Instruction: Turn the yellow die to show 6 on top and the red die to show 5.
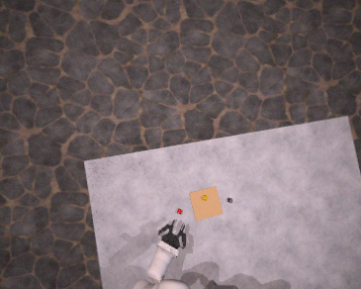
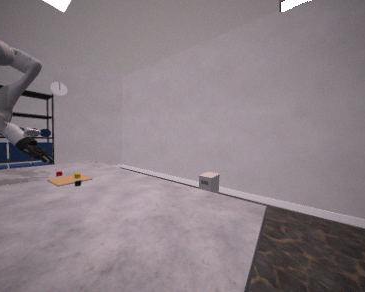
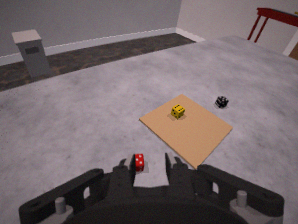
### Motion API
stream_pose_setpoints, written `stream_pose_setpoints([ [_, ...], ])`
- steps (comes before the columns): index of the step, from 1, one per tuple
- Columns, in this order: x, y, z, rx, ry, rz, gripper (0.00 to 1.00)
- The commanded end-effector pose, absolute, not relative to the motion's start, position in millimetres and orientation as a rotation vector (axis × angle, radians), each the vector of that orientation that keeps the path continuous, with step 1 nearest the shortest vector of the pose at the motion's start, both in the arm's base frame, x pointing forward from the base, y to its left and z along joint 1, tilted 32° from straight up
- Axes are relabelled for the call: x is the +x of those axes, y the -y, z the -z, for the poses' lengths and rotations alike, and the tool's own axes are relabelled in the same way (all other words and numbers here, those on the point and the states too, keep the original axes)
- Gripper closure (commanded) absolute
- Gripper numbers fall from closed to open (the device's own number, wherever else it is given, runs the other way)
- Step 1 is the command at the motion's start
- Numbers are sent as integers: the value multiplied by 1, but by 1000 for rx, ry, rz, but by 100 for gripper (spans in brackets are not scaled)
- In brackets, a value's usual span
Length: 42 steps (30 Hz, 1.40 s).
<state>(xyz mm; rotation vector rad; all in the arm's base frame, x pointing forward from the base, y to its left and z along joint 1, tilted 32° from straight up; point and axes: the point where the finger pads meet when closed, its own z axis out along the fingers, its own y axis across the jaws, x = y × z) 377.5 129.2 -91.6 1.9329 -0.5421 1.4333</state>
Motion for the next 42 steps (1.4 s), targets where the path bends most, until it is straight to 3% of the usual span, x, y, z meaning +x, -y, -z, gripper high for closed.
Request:
stream_pose_setpoints([
  [1, 386, -127, 79, 1992, 633, -1326, 65],
  [12, 395, -126, 53, 2374, 811, -816, 65],
  [32, 407, -133, 14, 2614, 880, -650, 65],
  [33, 407, -133, 14, 2614, 880, -650, 0],
  [42, 407, -133, 14, 2614, 880, -649, 0],
])
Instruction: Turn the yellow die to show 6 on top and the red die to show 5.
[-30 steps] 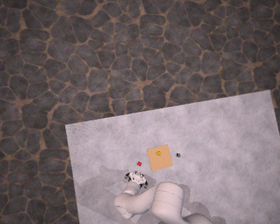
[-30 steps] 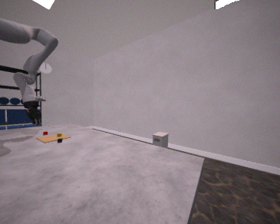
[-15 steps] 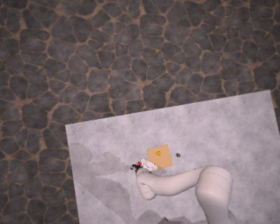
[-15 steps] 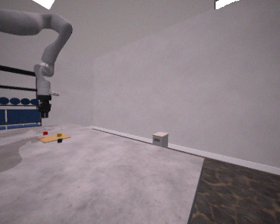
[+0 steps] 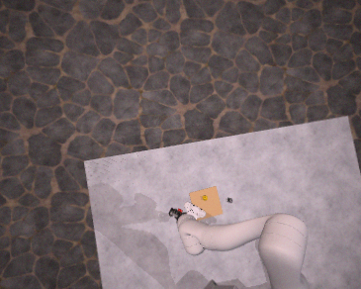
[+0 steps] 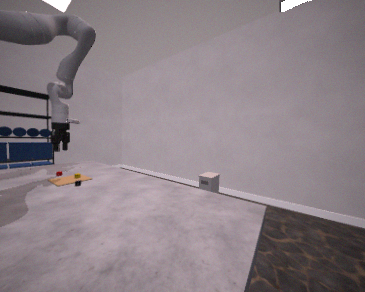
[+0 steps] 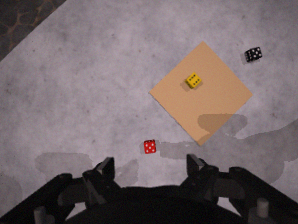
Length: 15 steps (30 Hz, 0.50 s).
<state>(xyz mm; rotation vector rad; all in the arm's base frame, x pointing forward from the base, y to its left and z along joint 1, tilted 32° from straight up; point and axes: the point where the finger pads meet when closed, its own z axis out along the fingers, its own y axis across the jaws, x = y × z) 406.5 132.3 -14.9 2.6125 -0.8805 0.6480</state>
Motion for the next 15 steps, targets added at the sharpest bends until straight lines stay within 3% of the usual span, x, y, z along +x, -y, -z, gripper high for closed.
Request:
stream_pose_setpoints([
  [1, 407, -133, 15, 2614, 880, -649, 0],
  [15, 405, -132, 16, 2598, 940, -652, 0],
])
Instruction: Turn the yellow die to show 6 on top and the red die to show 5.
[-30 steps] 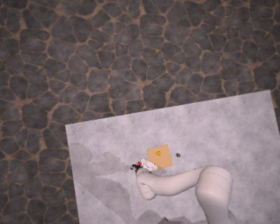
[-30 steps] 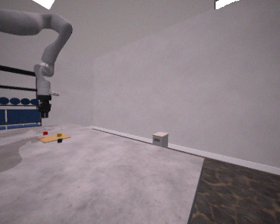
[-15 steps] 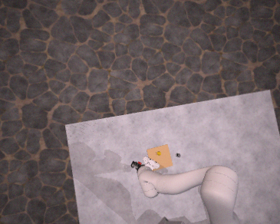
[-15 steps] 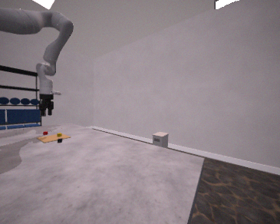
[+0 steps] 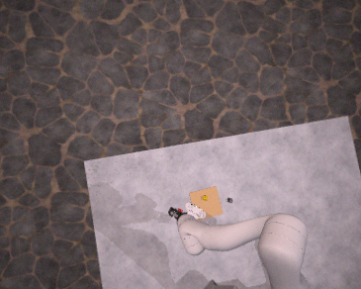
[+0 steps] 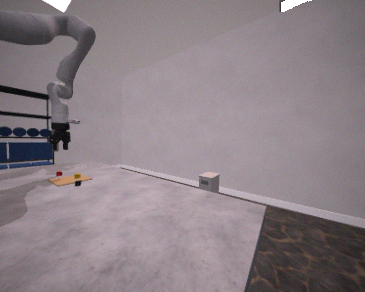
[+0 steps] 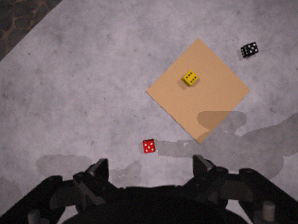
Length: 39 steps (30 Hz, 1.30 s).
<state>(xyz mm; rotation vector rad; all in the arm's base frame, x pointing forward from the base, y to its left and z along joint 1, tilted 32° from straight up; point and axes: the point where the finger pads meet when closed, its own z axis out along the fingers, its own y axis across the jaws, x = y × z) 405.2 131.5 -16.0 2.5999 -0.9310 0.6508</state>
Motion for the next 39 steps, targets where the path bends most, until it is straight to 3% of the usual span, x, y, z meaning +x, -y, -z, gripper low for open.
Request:
stream_pose_setpoints([
  [1, 404, -132, 16, 2595, 953, -653, 0],
  [25, 389, -123, 31, 2360, 1541, -691, 0],
  [39, 377, -117, 46, 1871, 2229, -755, 0],
])
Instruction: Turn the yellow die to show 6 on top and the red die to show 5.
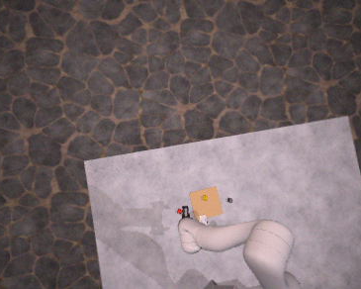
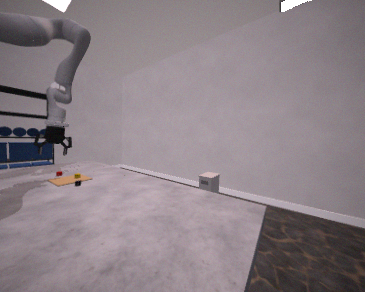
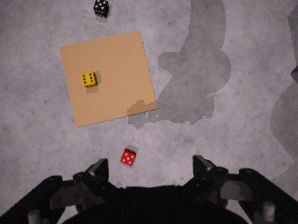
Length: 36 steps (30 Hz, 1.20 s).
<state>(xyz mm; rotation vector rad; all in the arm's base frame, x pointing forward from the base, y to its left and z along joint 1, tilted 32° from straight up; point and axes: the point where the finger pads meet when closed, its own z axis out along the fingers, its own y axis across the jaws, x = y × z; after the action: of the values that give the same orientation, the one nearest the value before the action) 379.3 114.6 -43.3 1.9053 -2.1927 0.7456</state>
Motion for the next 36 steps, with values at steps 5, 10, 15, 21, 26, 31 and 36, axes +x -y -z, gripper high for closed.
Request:
stream_pose_setpoints([
  [5, 376, -116, 49, 1722, 2380, -770, 0],
  [10, 375, -114, 53, 1445, 2620, -794, 0],
  [15, 376, -114, 57, 1137, 2835, -812, 0],
  [21, 379, -114, 59, 878, 2983, -819, 0],
  [26, 383, -114, 61, 548, 3134, -817, 0],
  [31, 388, -115, 62, 227, 3246, -802, 0],
  [36, 393, -116, 63, -12, 3309, -782, 0],
])
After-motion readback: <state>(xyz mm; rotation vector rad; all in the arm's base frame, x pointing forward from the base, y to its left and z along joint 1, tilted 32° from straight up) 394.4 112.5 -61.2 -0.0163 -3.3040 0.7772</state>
